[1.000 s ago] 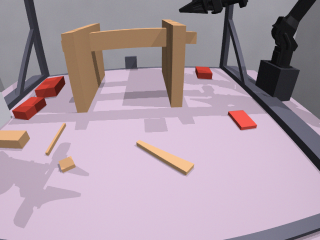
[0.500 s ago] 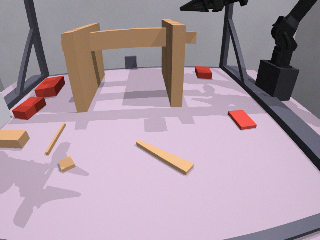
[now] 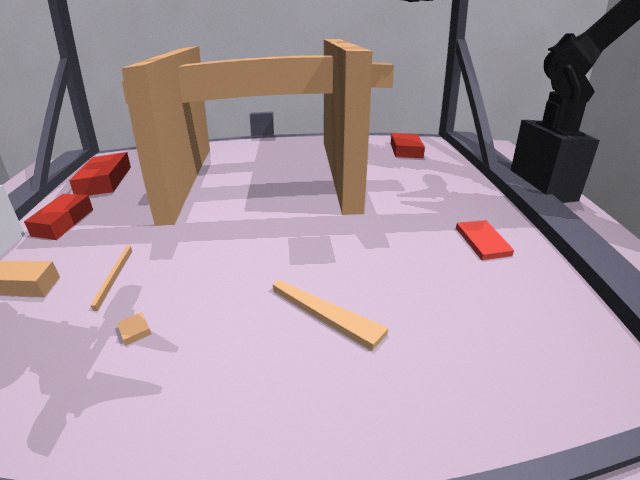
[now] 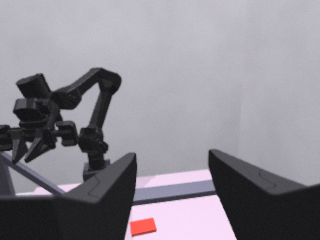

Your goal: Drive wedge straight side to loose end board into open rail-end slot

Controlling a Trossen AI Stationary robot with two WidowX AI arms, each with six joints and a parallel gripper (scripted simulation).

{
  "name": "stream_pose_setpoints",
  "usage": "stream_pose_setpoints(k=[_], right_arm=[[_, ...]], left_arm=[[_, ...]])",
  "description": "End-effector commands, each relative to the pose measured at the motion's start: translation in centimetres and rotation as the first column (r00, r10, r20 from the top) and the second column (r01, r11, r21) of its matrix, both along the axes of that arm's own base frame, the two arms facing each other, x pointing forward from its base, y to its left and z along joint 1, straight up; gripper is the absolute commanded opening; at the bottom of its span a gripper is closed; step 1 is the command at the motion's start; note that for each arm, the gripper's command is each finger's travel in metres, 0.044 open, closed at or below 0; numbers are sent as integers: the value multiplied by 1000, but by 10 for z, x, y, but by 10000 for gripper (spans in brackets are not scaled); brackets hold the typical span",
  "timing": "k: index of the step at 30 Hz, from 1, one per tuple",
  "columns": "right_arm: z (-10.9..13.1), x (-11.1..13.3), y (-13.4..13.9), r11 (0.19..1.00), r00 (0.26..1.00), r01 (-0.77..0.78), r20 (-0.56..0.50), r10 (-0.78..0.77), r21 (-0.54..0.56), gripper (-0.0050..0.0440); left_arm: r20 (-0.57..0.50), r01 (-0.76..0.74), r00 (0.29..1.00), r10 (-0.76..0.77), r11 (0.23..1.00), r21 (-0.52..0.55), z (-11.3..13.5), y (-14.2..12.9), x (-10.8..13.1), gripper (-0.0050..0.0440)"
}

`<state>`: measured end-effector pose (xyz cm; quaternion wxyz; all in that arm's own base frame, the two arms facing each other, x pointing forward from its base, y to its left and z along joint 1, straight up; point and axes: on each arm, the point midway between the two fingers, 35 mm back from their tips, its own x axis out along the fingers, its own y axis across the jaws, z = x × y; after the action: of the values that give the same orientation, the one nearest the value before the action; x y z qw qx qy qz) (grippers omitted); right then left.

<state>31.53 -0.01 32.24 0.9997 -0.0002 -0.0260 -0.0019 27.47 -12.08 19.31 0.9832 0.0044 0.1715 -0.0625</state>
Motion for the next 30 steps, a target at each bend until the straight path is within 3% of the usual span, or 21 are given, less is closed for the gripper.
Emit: stream_pose_setpoints(k=[1,3,8,12,30], right_arm=[[1,-1,-1,1000,1000,6,4,-6,-5,205],[1,-1,-1,1000,1000,6,4,-6,-5,205],[1,-1,-1,1000,1000,6,4,-6,-5,205],[1,-1,-1,1000,1000,6,4,-6,-5,205],[1,-1,-1,1000,1000,6,4,-6,-5,205]], left_arm=[[1,-4,1000,4,1000,-4,6,0,-2,97],[10,-4,1000,5,1000,-12,26,1,-12,97],[8,-5,1000,6,1000,-12,44,3,-25,97],[-25,-4,1000,5,1000,17,15,3,-21,97],[-13,-3,1000,3,1000,6,25,2,-19,97]])
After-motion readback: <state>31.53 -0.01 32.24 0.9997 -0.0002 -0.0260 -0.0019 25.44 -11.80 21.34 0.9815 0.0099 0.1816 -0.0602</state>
